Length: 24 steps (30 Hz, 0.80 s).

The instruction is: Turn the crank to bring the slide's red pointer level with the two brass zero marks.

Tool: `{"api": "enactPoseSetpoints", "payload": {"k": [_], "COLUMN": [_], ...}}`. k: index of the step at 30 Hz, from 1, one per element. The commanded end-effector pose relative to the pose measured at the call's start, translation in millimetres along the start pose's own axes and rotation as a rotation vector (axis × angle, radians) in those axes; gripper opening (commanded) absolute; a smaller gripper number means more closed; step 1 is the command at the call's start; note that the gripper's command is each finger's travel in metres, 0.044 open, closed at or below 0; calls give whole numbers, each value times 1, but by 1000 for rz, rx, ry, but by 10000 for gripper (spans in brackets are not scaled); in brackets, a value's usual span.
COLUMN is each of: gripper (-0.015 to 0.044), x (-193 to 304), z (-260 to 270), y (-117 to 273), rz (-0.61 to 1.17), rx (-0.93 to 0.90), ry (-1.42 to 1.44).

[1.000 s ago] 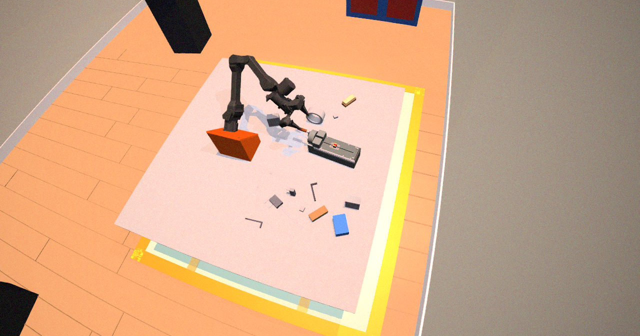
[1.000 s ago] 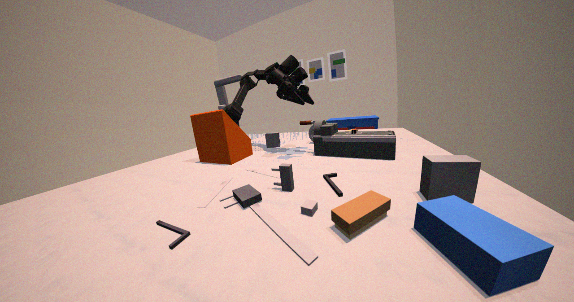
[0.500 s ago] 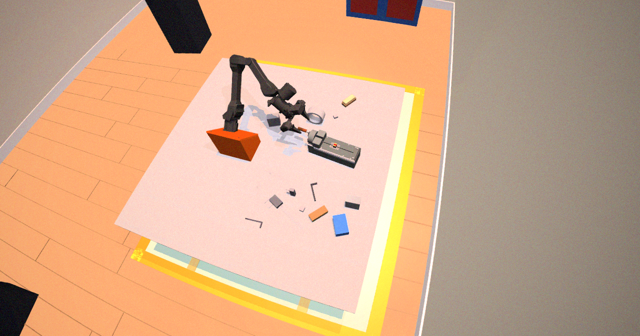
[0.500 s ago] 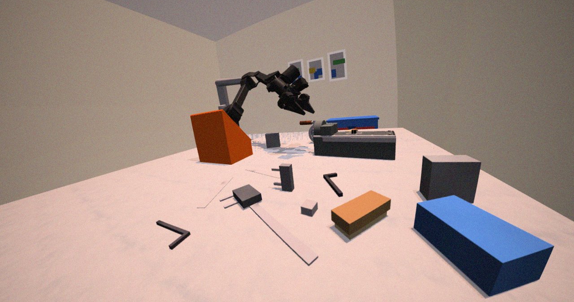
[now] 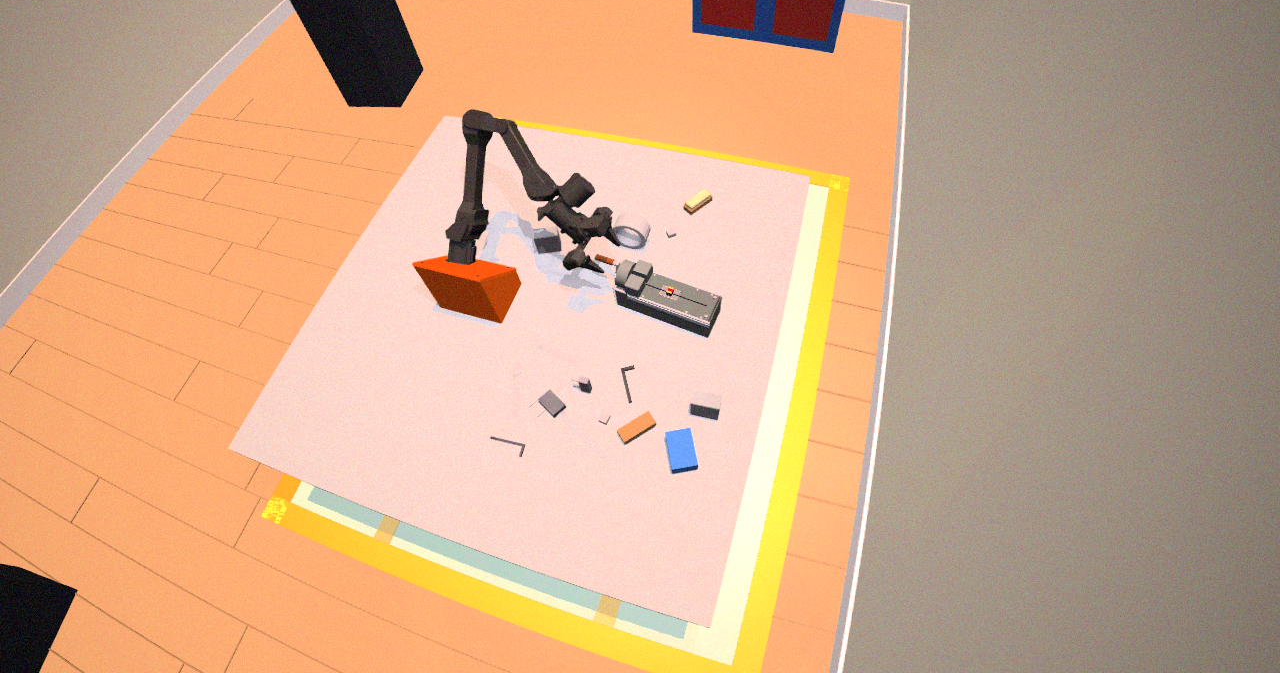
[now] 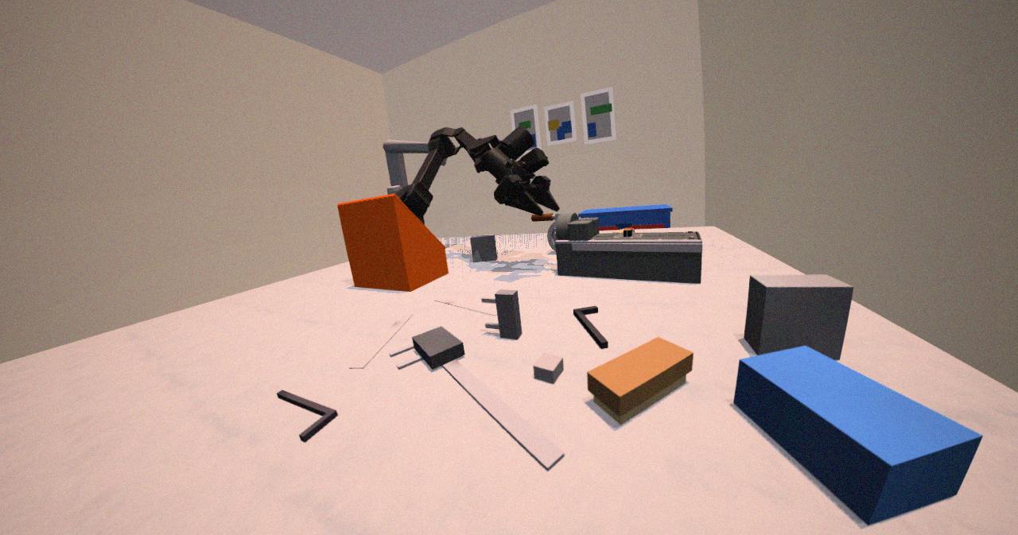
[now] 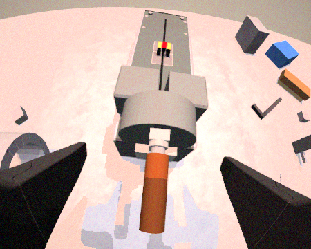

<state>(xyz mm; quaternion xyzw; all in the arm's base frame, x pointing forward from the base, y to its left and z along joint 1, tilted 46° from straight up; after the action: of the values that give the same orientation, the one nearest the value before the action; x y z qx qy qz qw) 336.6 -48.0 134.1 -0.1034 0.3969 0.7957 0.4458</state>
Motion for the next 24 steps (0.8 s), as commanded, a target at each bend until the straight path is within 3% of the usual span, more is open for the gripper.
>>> {"api": "enactPoseSetpoints", "payload": {"k": [1,19,24], "gripper": [440,440,309], "x": [9,27,27], "z": [-1,2,2], "y": [-7,-22,-22], "rz": [10,8,8], "rx": [5,2,2], "ry": [-7,-8,-8]}}
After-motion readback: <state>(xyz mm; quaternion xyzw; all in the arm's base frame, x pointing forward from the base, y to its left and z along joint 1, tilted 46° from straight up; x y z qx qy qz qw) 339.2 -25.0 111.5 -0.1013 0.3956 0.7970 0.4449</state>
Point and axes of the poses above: the point midway between the two fingers, 35 mm back from their tips, its own y axis back along the fingers, its own z axis across the jaws, x = y × z, the point moved 5 cm from there along y, back along the fingers, and after that the axes turned 6 degrees about y, right-handed, at the moved point
